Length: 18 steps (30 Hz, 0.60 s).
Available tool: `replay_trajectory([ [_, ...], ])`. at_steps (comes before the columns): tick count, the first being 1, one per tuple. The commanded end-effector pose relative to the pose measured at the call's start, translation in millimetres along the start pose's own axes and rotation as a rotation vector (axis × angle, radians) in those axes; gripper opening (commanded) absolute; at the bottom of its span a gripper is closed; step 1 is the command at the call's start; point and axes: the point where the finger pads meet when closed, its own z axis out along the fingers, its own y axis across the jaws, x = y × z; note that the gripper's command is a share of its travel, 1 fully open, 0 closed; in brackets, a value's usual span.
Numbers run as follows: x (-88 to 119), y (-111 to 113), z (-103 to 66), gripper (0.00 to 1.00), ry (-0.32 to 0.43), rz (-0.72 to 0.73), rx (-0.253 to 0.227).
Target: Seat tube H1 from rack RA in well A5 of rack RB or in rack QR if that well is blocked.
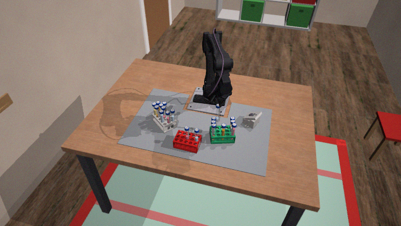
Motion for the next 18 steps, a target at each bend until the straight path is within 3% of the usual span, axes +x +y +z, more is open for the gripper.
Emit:
replay_trajectory([
  [1, 10.2, -8.5, -6.3, 0.0, -0.01, -0.005, 0.0],
  [6, 13.4, -11.5, -7.2, 0.0, -0.012, -0.005, -0.003],
  [7, 10.8, -8.0, -15.4, 0.0, -0.032, -0.004, -0.029],
  [9, 17.4, -15.4, -6.5, 0.0, -0.01, -0.005, 0.0],
  [11, 3.0, -15.9, -17.2, 0.0, -0.037, 0.002, -0.032],
  [18, -19.0, -26.1, -9.3, 0.0, -0.014, 0.001, -0.004],
])
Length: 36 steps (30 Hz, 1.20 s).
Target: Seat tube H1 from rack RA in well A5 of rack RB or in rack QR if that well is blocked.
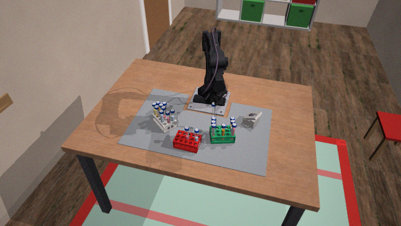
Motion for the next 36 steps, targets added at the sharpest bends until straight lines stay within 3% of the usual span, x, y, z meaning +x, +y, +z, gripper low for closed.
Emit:
replay_trajectory([
  [1, -13.5, -5.0, -6.2, 0.0, -0.012, -0.022, -0.001],
  [5, -19.6, -8.0, -6.2, 0.0, -0.013, -0.022, -0.002],
  [6, -20.7, -10.4, -12.4, 0.0, -0.03, -0.021, -0.024],
  [8, -28.7, -11.8, -6.3, 0.0, -0.013, -0.022, -0.008],
  [36, -103.0, -56.8, -6.4, 0.0, -0.009, -0.022, -0.004],
])
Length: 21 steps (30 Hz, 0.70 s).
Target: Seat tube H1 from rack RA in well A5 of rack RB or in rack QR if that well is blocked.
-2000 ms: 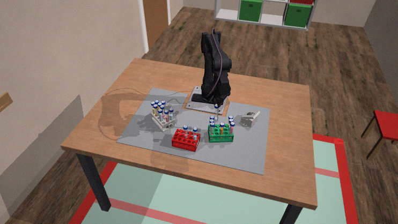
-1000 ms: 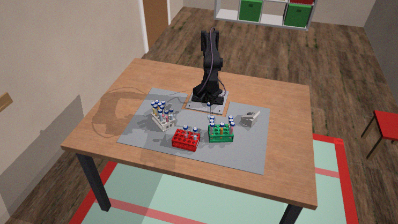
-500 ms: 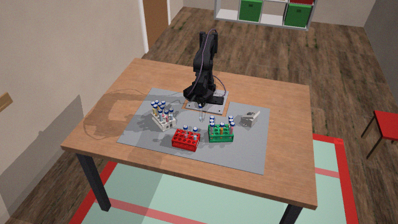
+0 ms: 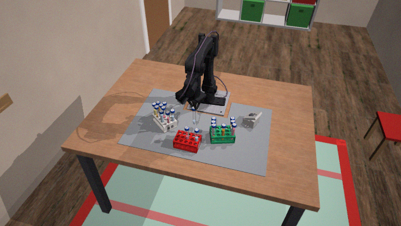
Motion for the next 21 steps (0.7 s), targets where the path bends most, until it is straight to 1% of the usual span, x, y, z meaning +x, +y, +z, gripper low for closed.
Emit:
replay_trajectory([
  [1, -11.9, -6.7, -7.2, 0.0, -0.013, -0.02, -0.003],
  [3, -11.9, -6.7, -7.2, 0.0, -0.013, -0.02, -0.003],
  [4, -9.3, -7.7, -17.2, 0.0, -0.045, 0.027, -0.018],
  [5, -8.0, -5.0, -17.3, 0.0, -0.045, 0.05, -0.019],
  [13, -8.1, -5.1, -17.3, 0.0, -0.043, 0.317, -0.025],
  [15, -8.0, -5.0, -17.3, 0.0, -0.043, 0.332, -0.025],
  [16, -12.0, -10.6, -15.3, 0.0, -0.037, 0.343, -0.02],
  [18, -18.0, -15.0, -7.3, 0.0, -0.013, 0.343, -0.004],
  [21, -19.5, -18.0, -9.4, 0.0, -0.019, 0.343, -0.008],
])
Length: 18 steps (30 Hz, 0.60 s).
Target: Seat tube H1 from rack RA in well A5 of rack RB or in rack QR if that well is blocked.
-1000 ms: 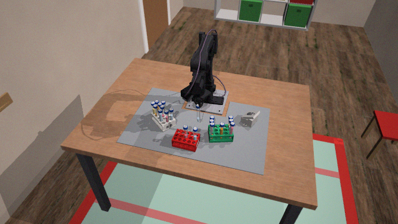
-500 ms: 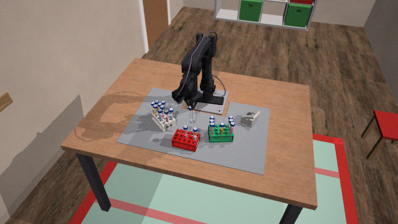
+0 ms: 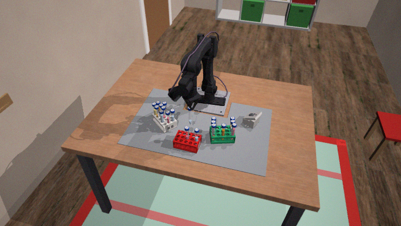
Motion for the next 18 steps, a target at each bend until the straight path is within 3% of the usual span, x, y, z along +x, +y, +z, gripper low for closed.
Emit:
replay_trajectory([
  [1, -10.3, -5.2, -6.1, 0.0, -0.01, 0.018, -0.001],
  [11, -38.9, -23.5, -6.2, 0.0, -0.016, 0.018, -0.005],
  [18, -42.1, -11.0, -6.4, 0.0, -0.019, -0.002, -0.012],
])
